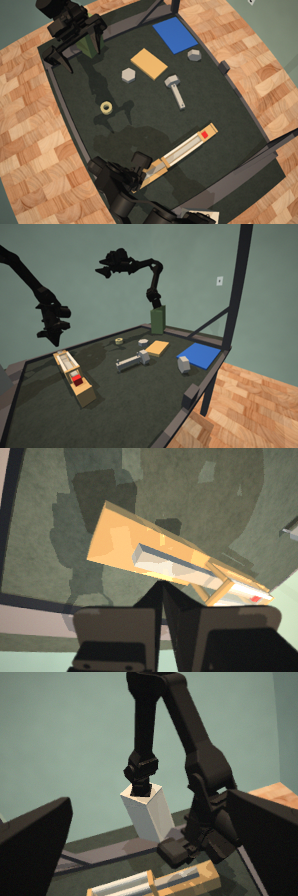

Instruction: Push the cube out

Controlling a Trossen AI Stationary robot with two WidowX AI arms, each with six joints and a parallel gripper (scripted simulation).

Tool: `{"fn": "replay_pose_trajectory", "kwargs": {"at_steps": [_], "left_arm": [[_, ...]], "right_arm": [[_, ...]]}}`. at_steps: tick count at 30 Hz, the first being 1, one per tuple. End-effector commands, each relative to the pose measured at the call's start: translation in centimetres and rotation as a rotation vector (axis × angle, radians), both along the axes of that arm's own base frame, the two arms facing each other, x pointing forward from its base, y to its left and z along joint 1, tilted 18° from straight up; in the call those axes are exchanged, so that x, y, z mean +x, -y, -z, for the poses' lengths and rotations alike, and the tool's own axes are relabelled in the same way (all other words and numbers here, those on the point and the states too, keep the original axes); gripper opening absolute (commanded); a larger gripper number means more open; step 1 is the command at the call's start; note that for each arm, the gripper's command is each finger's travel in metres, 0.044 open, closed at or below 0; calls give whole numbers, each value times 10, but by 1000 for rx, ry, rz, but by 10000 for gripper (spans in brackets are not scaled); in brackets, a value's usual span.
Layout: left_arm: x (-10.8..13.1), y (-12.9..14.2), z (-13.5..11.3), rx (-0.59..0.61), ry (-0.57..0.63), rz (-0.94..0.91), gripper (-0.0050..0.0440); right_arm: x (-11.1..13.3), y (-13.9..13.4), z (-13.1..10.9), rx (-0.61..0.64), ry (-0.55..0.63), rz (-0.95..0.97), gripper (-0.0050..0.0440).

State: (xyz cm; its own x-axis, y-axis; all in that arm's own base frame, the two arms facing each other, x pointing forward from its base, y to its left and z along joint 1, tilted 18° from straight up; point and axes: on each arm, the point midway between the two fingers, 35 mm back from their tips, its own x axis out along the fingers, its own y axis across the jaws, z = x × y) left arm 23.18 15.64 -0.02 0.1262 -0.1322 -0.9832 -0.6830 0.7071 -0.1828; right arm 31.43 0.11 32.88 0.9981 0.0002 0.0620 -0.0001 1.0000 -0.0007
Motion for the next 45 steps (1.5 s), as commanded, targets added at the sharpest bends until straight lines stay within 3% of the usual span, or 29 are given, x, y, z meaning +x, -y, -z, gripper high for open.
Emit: {"fn": "replay_pose_trajectory", "kwargs": {"at_steps": [1, 15, 17, 21, 45], "left_arm": [[1, -7, -4, -48, 2, -153, 0], [-11, -36, -11, -303, -49, -856, 0], [-11, -36, -11, -303, -49, -856, 0], [-14, -43, -14, -374, -70, -1026, 0], [-12, -48, 8, -359, -68, -994, 0]], "right_arm": [[-2, 0, -8, 1, 20, 1, 400], [-2, 0, -8, 1, 20, 1, 400], [-2, 0, -8, 1, 20, 1, 400], [-2, 0, -8, 1, 20, 1, 400], [-2, 0, -8, 1, 20, 1, 400]]}}
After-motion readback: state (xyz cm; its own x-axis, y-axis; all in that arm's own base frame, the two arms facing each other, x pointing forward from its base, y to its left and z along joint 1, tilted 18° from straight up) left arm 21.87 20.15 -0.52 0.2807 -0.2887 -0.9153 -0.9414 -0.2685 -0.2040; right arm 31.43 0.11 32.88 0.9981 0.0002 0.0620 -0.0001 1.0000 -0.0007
